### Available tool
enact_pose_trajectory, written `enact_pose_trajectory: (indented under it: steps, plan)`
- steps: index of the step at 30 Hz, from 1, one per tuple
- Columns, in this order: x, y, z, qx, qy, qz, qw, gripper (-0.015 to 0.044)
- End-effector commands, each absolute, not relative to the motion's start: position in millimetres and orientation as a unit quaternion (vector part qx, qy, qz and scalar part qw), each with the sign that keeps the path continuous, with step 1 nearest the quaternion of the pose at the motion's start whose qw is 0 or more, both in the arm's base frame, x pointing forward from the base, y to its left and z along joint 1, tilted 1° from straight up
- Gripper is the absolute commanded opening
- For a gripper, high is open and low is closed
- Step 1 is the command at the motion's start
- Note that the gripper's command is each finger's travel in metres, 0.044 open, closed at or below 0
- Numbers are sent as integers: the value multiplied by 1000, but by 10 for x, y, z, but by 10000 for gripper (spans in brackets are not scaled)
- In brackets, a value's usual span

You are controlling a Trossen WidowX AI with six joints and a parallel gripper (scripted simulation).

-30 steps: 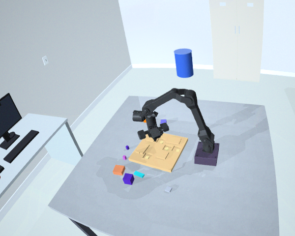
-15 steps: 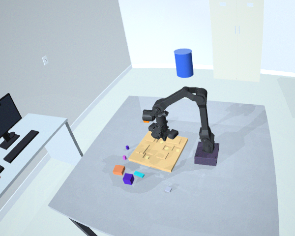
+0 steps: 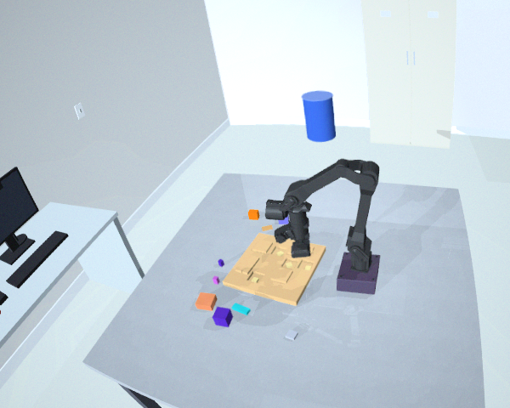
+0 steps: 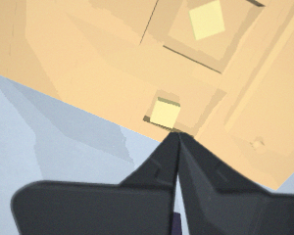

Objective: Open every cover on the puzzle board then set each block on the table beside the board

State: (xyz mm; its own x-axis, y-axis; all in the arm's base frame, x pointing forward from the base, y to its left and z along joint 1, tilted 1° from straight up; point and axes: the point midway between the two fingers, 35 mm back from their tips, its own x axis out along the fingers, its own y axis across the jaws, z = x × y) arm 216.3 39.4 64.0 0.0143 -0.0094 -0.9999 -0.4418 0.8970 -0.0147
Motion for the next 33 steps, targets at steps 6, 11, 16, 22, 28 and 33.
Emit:
enact_pose_trajectory:
  steps: [6, 11, 16, 22, 28, 33]
  plan:
    - [1979, 365, 606, -63, 693, 56, 716, 0]
    - [2001, 384, 562, -63, 693, 56, 716, 0]
    - [2015, 378, 364, -63, 693, 56, 716, 0]
    - [2005, 364, 110, -64, 693, 56, 716, 0]
    - [2009, 366, 87, -64, 693, 56, 716, 0]
    - [2011, 365, 44, -64, 693, 56, 716, 0]
